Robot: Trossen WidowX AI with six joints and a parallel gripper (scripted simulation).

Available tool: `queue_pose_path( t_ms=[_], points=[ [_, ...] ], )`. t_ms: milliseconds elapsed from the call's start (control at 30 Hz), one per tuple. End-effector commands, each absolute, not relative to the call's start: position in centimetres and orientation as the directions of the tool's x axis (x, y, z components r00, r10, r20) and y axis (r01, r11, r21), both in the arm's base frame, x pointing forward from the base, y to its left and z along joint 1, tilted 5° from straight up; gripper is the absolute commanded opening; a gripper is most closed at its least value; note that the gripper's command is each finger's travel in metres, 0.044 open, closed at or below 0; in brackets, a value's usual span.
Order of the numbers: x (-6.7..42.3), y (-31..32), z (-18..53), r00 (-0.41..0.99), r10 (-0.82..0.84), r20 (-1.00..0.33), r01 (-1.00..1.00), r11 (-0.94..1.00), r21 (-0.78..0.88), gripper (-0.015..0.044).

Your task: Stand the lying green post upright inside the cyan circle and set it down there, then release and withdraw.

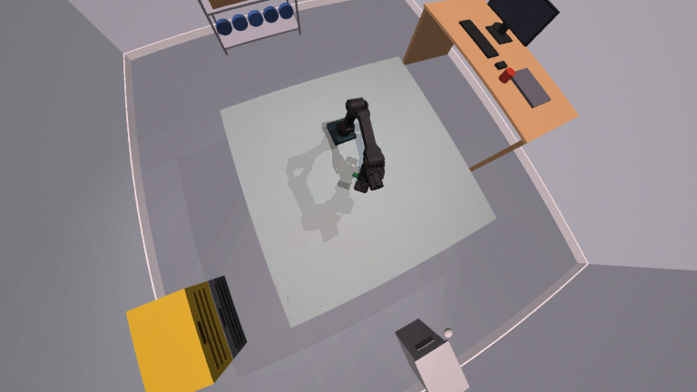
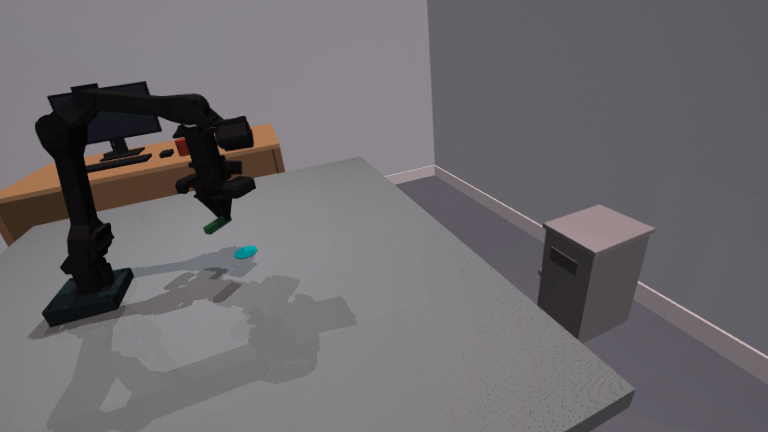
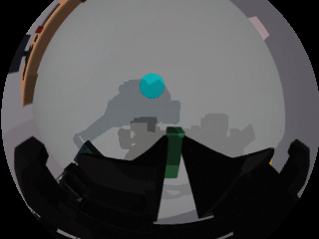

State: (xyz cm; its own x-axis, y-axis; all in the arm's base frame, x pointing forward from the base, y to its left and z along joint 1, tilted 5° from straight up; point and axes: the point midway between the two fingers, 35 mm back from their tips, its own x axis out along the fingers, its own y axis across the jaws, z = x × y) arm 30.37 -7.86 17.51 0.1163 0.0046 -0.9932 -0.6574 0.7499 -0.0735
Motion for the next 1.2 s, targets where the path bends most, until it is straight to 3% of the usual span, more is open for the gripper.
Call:
queue_pose_path(
  t_ms=[0,700,1167],
  points=[
    [30.8,-7.0,17.8,0.119,0.001,-0.993,-0.651,0.756,-0.077,0.0023],
    [32.3,-1.0,18.5,0.119,0.01,-0.993,-0.618,0.783,-0.067,0.0023],
    [33.3,-0.6,17.9,0.167,0.046,-0.985,-0.587,0.807,-0.062,0.0023]
  ],
)
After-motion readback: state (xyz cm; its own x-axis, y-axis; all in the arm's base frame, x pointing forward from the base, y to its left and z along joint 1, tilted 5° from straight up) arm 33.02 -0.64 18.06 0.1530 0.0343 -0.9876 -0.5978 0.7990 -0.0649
